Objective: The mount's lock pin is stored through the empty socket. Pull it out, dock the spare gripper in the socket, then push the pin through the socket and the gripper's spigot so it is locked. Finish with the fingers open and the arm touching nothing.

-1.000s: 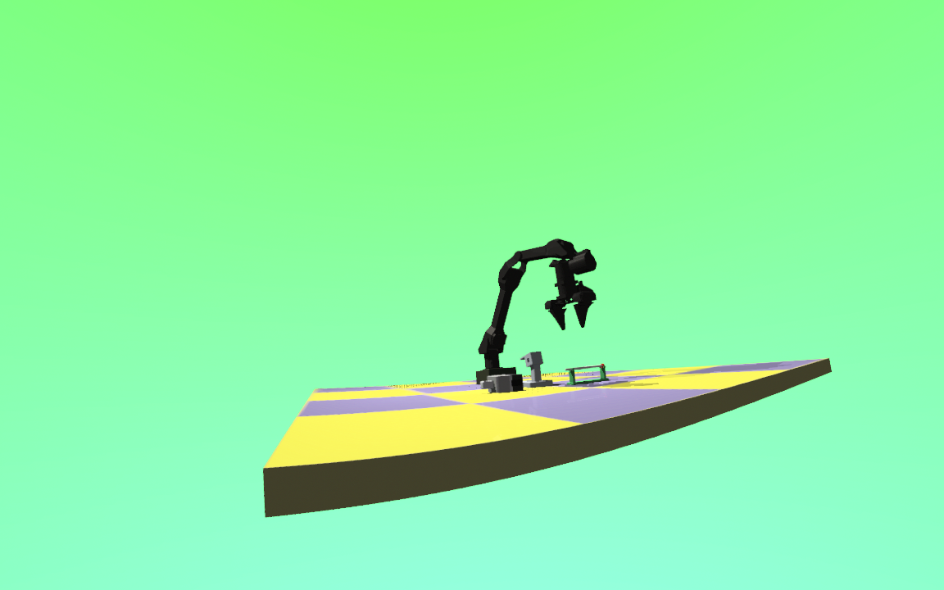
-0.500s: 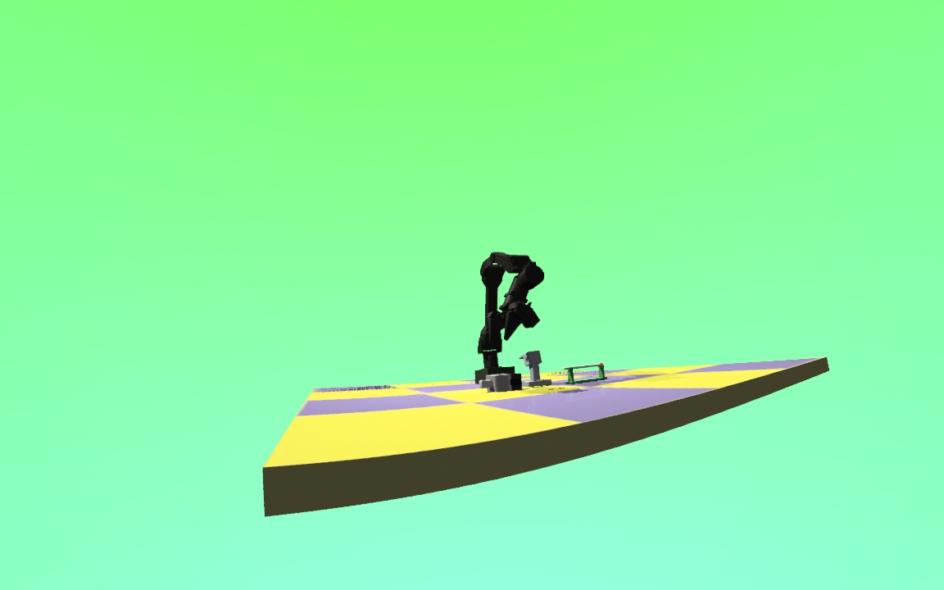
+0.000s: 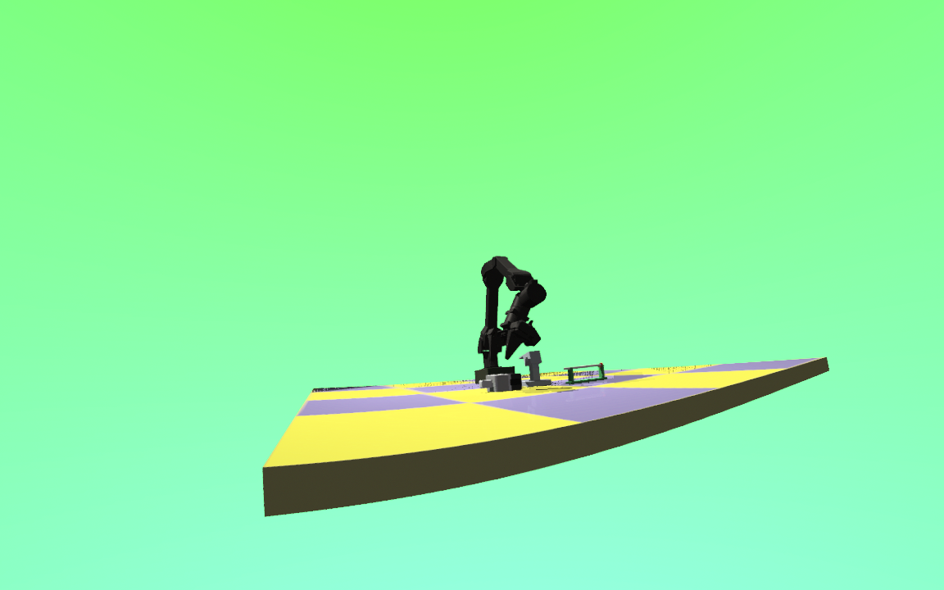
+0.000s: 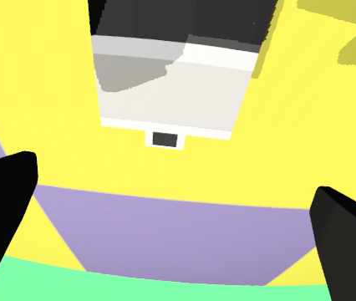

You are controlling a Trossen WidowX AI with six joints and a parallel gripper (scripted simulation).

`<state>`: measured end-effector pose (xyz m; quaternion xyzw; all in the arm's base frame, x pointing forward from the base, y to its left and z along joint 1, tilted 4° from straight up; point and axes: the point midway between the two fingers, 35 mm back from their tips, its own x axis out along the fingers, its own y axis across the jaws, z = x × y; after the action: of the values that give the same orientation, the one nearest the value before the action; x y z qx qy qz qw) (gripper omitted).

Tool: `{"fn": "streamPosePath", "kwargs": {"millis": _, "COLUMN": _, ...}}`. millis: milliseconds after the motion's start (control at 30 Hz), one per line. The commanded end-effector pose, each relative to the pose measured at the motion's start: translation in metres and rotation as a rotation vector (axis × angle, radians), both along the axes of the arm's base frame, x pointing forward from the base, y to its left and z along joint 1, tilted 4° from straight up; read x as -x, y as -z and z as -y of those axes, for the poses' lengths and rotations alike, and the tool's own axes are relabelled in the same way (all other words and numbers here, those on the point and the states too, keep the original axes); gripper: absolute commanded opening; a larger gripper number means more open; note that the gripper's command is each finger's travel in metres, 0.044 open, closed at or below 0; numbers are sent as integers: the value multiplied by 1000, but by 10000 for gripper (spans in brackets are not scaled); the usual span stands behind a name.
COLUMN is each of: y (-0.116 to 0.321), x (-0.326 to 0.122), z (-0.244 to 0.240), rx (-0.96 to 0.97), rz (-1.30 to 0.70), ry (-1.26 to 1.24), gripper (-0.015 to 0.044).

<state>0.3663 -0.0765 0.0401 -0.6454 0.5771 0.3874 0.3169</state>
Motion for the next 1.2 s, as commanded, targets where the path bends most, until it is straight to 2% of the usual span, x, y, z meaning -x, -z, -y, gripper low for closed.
{"fn": "streamPosePath", "kwargs": {"millis": 0, "y": 16, "x": 5, "z": 2, "rx": 3, "rz": -10, "ry": -3, "gripper": 440}}
{"fn": "streamPosePath", "kwargs": {"millis": 1167, "y": 71, "x": 8, "z": 4, "rx": 3, "rz": -10, "ry": -3, "gripper": 440}}
